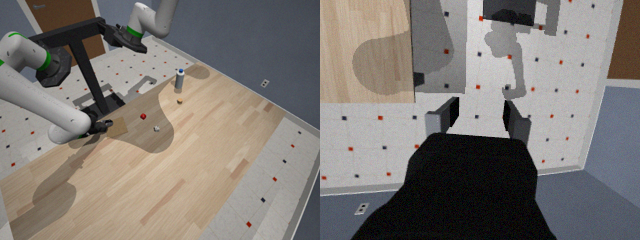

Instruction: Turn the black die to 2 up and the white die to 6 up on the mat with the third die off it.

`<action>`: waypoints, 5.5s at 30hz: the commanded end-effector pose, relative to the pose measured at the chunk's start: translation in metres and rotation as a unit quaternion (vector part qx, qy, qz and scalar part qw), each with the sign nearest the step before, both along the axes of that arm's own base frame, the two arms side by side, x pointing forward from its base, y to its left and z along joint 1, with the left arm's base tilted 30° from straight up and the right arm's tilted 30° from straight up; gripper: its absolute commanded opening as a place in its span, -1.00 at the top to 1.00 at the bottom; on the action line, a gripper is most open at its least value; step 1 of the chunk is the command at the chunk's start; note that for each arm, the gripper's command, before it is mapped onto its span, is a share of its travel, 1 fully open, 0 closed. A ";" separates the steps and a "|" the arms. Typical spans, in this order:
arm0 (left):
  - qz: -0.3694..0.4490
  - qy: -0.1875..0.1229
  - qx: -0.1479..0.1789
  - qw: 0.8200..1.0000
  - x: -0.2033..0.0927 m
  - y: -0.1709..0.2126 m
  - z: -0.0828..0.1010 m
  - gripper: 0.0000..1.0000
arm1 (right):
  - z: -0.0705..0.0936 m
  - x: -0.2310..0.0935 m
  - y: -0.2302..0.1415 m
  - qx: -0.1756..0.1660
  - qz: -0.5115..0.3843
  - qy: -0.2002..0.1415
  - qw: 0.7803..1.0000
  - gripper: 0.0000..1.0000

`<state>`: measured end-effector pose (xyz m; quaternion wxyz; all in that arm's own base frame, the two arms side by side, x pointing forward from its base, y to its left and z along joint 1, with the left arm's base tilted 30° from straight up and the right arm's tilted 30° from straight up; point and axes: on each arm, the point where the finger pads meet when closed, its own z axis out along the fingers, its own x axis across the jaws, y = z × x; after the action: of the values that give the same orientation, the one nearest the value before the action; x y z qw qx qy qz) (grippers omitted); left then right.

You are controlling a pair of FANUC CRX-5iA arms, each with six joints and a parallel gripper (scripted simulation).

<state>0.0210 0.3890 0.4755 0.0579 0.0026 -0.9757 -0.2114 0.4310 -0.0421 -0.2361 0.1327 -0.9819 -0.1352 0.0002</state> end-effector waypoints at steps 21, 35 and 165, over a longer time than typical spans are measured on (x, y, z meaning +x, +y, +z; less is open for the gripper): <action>0.000 0.000 0.001 1.000 0.000 0.000 0.001 -1.00 | 0.000 0.001 0.000 0.000 0.000 0.000 1.000 -0.14; 0.000 0.000 0.001 1.000 0.000 0.000 0.001 -1.00 | -0.002 0.001 -0.001 0.000 0.000 0.000 1.000 -0.14; 0.000 0.000 0.001 1.000 0.000 0.000 0.001 -1.00 | 0.055 -0.011 0.030 -0.016 -0.001 -0.002 1.000 -1.00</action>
<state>0.0210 0.3890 0.4755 0.0579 0.0026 -0.9757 -0.2114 0.4203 -0.0125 -0.1814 0.1278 -0.9826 -0.1348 0.0004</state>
